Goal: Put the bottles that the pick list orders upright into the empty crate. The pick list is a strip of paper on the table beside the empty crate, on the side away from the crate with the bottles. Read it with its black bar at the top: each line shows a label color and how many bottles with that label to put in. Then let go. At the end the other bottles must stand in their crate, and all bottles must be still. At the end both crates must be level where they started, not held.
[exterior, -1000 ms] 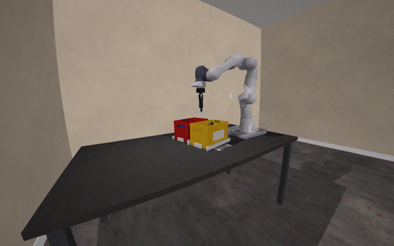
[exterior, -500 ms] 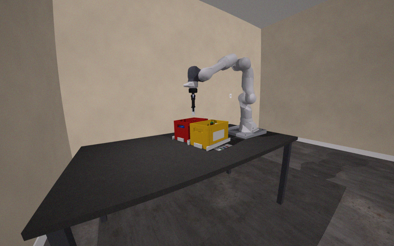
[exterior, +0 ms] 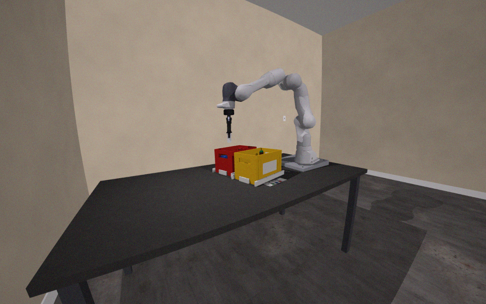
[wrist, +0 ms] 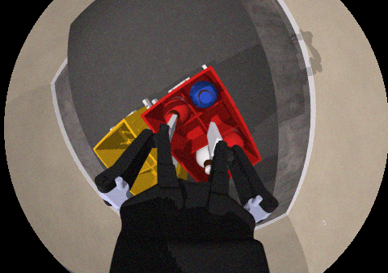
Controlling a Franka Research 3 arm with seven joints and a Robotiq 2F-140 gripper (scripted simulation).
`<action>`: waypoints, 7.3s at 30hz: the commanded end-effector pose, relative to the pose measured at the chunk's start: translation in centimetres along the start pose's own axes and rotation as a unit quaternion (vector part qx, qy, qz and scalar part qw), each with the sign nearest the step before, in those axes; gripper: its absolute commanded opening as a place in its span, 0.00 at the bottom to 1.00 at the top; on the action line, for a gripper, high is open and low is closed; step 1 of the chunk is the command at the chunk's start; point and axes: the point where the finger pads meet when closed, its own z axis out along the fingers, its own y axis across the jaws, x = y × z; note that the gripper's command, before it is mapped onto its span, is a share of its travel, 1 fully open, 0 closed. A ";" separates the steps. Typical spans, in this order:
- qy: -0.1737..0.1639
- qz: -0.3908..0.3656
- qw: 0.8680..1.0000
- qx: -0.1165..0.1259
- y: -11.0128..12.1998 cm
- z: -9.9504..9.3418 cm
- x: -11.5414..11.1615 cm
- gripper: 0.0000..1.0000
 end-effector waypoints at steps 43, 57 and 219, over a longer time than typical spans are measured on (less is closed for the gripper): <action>-0.007 -0.006 1.000 -0.003 1.3 1.0 4.6 0.38; -0.007 -0.006 1.000 -0.003 1.3 2.6 4.6 0.38; -0.007 -0.006 1.000 -0.003 1.4 8.4 4.5 0.00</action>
